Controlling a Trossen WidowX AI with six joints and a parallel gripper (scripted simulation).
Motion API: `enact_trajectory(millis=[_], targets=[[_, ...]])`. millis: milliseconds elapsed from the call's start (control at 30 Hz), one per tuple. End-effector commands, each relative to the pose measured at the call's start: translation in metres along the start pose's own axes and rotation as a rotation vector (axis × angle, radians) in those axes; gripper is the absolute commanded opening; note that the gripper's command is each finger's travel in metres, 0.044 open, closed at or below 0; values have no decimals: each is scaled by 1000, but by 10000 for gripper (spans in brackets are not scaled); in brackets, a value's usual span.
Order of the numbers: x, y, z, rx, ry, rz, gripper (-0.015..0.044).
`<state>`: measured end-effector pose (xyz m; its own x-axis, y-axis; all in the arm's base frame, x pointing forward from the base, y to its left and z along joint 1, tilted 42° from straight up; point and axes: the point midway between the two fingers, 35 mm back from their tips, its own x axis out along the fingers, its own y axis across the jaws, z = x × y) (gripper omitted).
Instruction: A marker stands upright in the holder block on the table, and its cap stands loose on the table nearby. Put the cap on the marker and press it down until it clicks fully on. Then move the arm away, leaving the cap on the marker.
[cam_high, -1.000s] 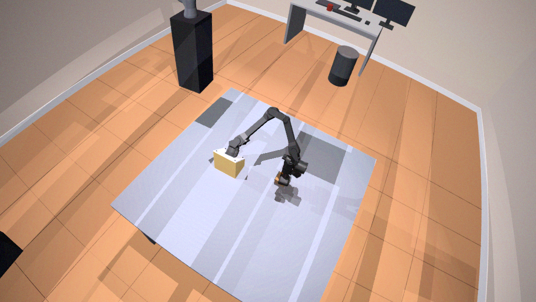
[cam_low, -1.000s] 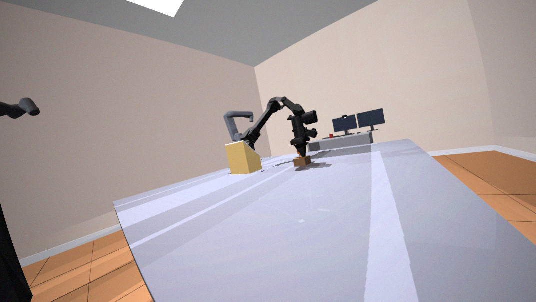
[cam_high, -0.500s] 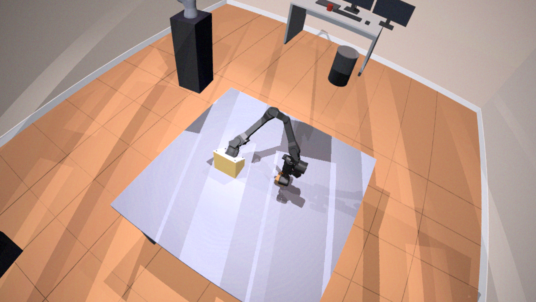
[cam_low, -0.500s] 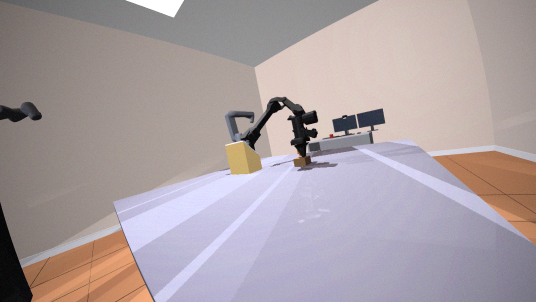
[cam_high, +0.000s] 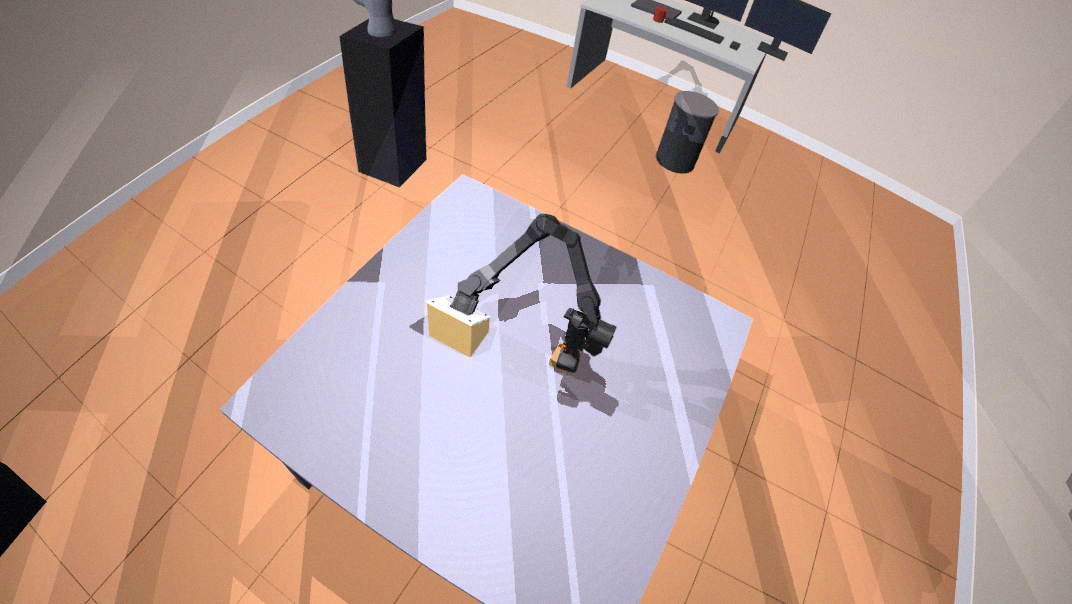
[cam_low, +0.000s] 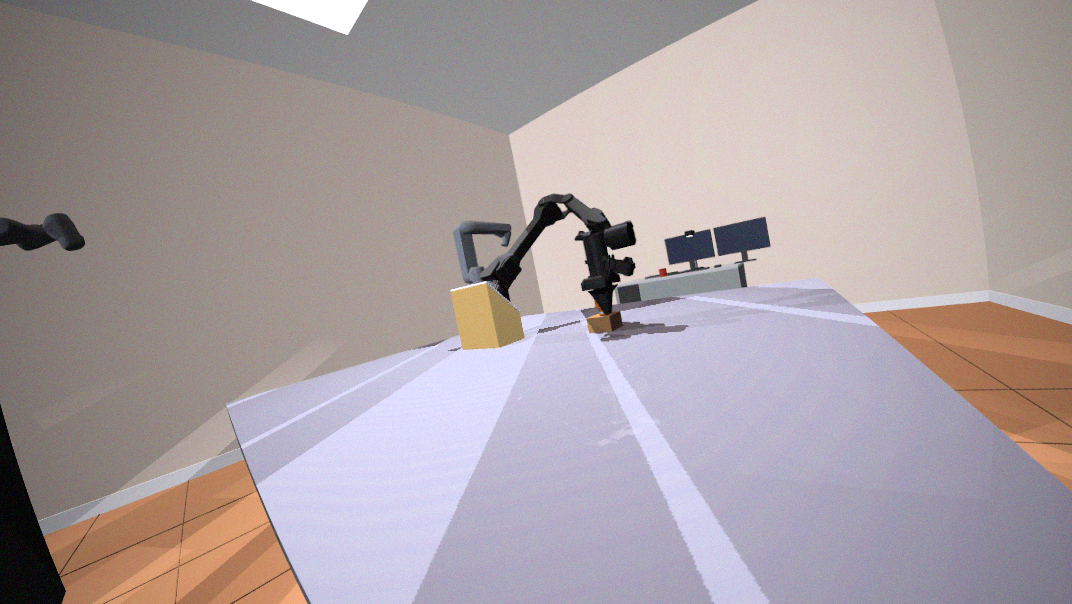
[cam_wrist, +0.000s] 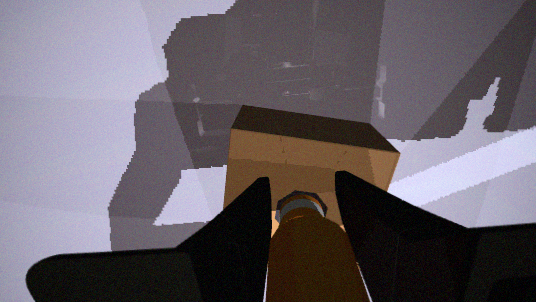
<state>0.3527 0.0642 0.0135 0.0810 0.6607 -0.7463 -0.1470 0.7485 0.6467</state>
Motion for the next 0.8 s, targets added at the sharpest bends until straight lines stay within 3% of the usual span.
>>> enact_trajectory(millis=[0, 333, 767], targets=[[6, 1, 1, -8, 6, 0, 0], [6, 1, 1, -8, 6, 0, 0], [0, 0, 0, 0, 0, 0, 341]])
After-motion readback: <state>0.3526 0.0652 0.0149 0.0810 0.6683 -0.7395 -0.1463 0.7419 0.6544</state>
